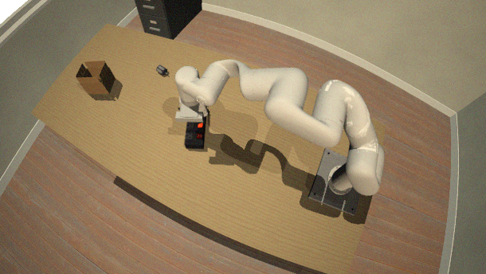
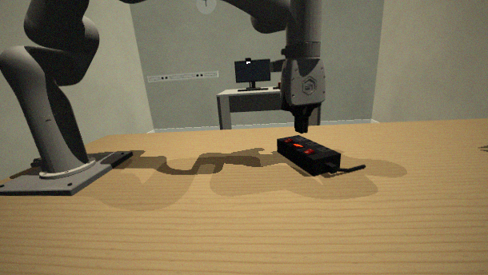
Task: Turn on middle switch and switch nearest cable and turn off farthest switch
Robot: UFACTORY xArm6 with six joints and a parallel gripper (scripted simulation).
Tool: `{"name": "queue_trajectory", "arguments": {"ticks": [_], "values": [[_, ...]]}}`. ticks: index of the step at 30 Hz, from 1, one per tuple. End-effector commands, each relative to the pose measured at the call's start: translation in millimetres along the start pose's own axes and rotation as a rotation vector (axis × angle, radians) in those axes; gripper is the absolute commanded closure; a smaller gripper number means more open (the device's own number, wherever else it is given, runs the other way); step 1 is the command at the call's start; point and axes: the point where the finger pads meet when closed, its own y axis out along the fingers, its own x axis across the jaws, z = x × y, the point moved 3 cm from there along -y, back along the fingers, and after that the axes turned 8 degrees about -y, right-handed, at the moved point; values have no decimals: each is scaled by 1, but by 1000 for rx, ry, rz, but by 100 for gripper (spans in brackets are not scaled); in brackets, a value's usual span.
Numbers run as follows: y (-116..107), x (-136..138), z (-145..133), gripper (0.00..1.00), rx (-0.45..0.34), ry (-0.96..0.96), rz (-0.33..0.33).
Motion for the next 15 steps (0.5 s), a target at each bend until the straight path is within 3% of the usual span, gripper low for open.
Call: {"name": "queue_trajectory", "arguments": {"ticks": [1, 10, 15], "values": [[-3, 1, -1, 100, -3, 0, -5], [-3, 1, -1, 100, -3, 0, -5], [-14, -5, -36, 100, -3, 0, -5]]}}
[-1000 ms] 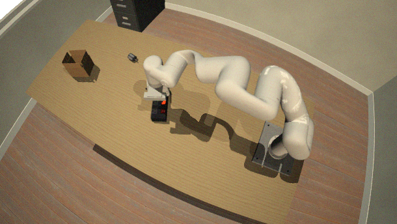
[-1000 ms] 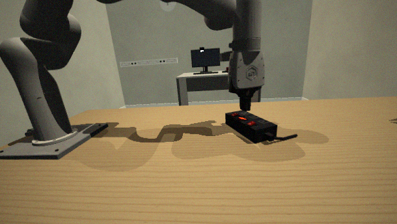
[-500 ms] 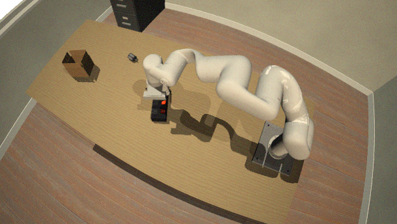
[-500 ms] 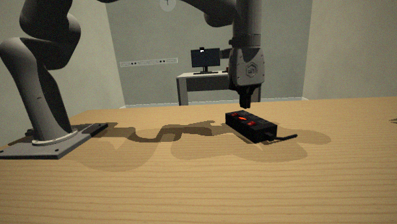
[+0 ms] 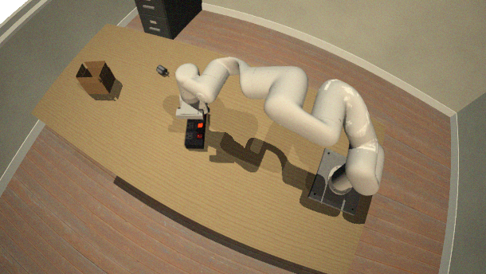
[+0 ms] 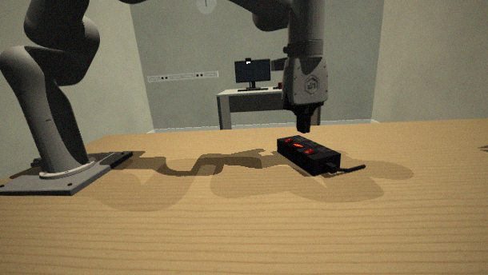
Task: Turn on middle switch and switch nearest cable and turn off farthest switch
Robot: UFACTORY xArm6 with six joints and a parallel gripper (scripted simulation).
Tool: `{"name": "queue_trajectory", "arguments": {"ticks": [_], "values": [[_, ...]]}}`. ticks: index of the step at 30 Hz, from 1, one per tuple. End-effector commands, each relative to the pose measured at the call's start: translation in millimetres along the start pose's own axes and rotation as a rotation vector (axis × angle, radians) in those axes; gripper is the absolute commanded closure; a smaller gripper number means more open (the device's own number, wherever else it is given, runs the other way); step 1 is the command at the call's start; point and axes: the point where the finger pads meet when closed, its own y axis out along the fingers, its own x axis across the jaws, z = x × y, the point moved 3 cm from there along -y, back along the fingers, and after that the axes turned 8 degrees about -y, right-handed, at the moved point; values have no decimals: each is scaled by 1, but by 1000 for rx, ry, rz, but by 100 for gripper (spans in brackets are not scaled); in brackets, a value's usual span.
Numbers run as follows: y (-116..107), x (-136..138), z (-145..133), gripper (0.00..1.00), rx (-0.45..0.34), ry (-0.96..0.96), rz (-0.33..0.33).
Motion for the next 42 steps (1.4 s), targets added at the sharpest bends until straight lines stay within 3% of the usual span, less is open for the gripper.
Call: {"name": "queue_trajectory", "arguments": {"ticks": [1, 42], "values": [[-13, -5, -33, 100, -3, 2, -6], [-14, -6, -36, 100, -3, 2, -6]]}}
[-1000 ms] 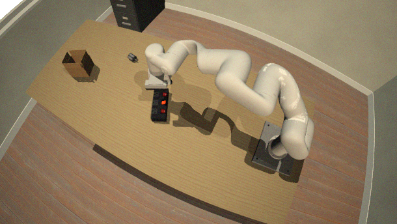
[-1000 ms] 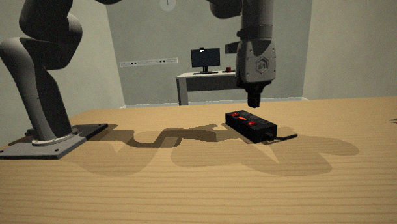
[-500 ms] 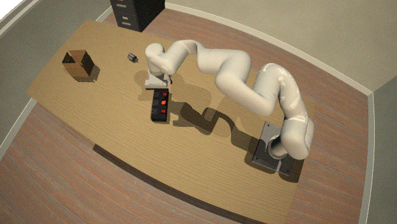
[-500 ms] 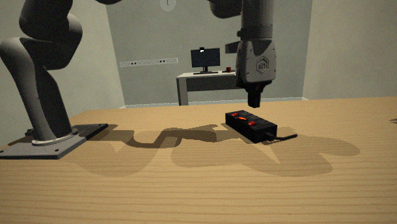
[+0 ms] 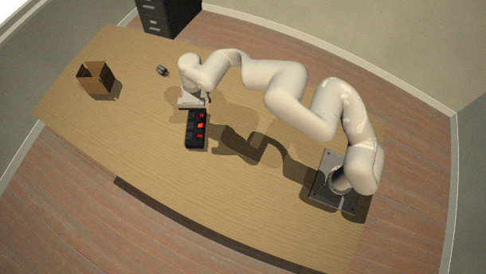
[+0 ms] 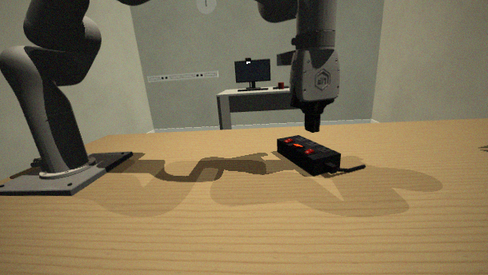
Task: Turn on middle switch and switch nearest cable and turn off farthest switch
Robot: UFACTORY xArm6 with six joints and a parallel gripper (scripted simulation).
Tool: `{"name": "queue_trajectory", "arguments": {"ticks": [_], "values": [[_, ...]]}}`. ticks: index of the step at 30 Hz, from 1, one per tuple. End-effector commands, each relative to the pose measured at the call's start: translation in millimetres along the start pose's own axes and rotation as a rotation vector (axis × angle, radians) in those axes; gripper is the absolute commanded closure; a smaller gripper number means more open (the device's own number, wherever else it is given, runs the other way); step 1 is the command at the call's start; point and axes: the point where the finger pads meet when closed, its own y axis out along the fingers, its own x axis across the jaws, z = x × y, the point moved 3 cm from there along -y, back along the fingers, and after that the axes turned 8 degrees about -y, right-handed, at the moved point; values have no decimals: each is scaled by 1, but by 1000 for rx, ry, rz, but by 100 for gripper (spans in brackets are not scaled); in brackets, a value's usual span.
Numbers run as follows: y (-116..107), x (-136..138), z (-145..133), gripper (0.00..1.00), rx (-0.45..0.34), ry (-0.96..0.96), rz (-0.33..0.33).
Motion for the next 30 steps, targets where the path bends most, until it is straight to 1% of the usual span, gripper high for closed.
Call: {"name": "queue_trajectory", "arguments": {"ticks": [1, 17, 30], "values": [[-3, 1, -1, 100, -3, 0, -5], [4, 1, -1, 100, -3, 0, -5], [20, 2, -1, 100, -3, 0, -5]]}}
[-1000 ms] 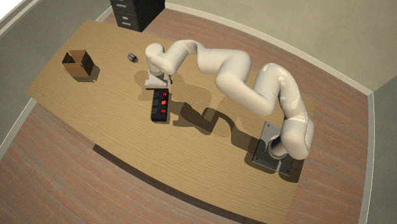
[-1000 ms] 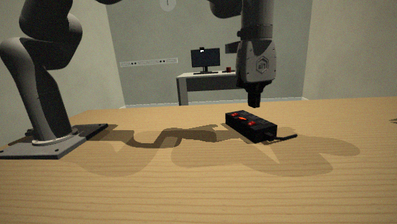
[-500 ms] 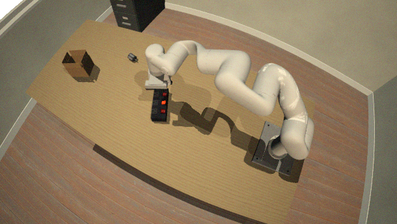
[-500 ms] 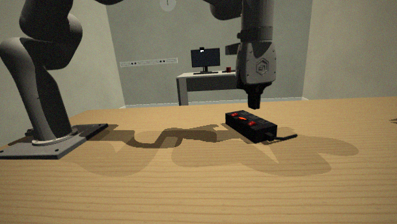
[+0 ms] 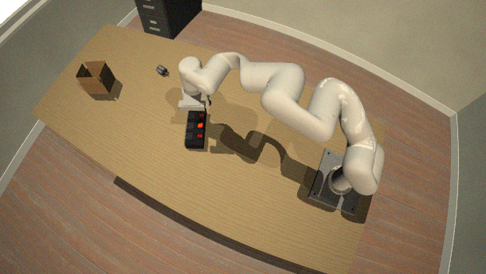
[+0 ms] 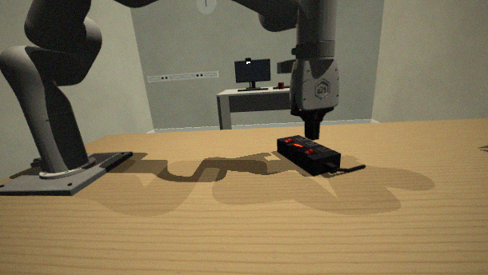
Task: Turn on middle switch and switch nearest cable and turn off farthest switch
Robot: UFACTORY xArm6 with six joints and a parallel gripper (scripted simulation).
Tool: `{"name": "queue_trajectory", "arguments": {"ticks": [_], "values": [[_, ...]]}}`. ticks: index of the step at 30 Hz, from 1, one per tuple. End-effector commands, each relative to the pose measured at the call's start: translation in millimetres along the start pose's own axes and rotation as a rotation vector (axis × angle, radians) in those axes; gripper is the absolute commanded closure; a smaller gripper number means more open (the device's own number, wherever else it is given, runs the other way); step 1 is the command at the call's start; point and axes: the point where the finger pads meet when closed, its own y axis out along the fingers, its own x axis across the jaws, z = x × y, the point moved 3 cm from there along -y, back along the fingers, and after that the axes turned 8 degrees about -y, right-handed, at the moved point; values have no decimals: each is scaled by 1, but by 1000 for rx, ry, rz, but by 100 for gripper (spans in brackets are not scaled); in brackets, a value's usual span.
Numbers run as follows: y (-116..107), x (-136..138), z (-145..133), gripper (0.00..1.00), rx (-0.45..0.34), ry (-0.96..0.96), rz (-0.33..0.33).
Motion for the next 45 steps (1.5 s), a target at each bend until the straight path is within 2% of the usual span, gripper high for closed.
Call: {"name": "queue_trajectory", "arguments": {"ticks": [1, 19, 45], "values": [[3, 1, -1, 100, -3, 0, -5], [20, 2, -1, 100, -3, 0, -5], [23, 2, -1, 100, -3, 0, -5]]}}
